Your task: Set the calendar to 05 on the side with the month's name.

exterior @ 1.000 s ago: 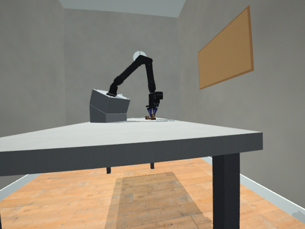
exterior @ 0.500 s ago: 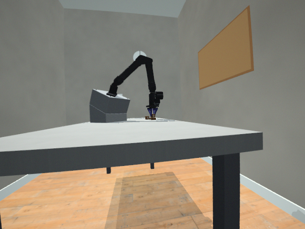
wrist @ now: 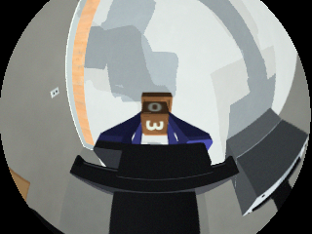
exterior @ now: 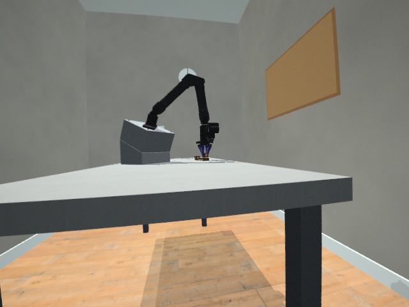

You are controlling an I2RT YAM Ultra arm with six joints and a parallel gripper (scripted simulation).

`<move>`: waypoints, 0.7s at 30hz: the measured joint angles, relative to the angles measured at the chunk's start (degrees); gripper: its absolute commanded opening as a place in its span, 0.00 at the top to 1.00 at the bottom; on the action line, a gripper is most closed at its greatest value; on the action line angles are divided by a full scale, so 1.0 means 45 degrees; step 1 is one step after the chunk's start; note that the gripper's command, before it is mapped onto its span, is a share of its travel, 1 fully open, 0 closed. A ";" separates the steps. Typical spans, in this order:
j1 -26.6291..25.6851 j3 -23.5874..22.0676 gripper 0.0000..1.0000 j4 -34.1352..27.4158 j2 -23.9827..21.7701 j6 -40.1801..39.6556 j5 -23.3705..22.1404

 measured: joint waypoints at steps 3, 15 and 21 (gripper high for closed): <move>0.0000 0.0000 0.73 0.0000 0.0000 0.0000 0.0000; -0.0010 0.0000 0.73 0.0000 0.0029 0.0000 -0.0005; -0.0029 0.0005 0.73 0.0019 0.0112 -0.0005 -0.0010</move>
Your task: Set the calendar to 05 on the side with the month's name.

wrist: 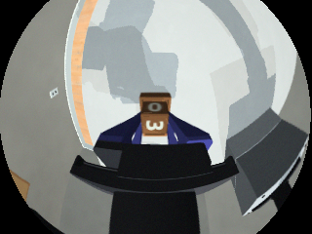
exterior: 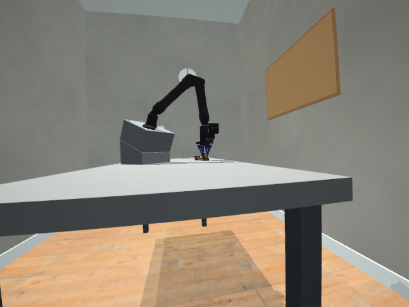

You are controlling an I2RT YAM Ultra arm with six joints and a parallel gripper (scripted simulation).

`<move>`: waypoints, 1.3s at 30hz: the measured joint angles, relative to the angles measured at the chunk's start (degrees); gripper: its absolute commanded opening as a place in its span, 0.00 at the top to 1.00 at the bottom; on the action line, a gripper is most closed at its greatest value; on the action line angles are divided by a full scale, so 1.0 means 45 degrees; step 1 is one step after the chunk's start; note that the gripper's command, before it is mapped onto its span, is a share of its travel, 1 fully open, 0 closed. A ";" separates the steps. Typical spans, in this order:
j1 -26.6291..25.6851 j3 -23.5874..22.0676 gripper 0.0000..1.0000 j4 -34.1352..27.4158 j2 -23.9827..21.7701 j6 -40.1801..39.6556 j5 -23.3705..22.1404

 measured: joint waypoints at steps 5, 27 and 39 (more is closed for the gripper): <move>-0.0010 0.0000 0.73 0.0068 0.0049 -0.0015 -0.0005; -0.0078 0.0078 0.73 0.0311 0.0355 -0.0083 -0.0024; -0.0078 0.0112 0.73 0.0325 0.0364 -0.0092 -0.0024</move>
